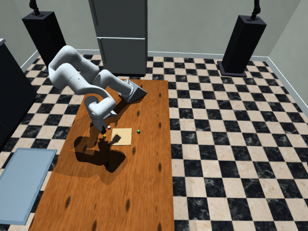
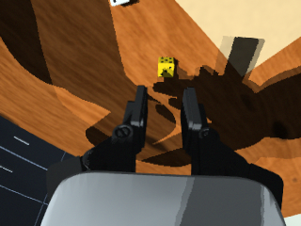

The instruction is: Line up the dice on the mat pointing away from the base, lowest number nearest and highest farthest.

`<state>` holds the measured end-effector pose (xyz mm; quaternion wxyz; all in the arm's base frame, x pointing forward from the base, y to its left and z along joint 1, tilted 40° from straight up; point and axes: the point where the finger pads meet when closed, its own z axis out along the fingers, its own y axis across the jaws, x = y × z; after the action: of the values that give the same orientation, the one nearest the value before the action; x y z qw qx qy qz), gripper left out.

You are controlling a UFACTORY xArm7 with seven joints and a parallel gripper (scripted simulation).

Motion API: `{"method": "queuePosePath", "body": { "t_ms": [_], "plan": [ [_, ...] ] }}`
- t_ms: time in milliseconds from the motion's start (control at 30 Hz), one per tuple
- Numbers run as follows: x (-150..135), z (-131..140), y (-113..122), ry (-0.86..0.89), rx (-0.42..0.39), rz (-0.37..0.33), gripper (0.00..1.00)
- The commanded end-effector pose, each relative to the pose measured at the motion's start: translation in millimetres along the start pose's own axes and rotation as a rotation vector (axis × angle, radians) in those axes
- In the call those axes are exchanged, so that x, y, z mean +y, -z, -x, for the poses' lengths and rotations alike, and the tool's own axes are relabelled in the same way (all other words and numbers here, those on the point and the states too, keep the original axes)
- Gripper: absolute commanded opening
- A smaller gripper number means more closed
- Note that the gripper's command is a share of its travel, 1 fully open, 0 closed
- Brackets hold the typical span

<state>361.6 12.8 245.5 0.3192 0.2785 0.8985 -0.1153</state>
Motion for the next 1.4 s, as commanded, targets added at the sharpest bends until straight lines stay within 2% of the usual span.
{"method": "queuePosePath", "body": {
  "t_ms": [0, 767, 1367],
  "plan": [
    [0.9, 0.2, -5.6, 0.000, -0.001, 0.002, 0.31],
    [1.0, -0.2, -35.2, 0.000, -0.001, 0.002, 0.31],
    [1.0, -0.3, -39.8, 0.000, -0.001, 0.002, 0.31]
  ]
}}
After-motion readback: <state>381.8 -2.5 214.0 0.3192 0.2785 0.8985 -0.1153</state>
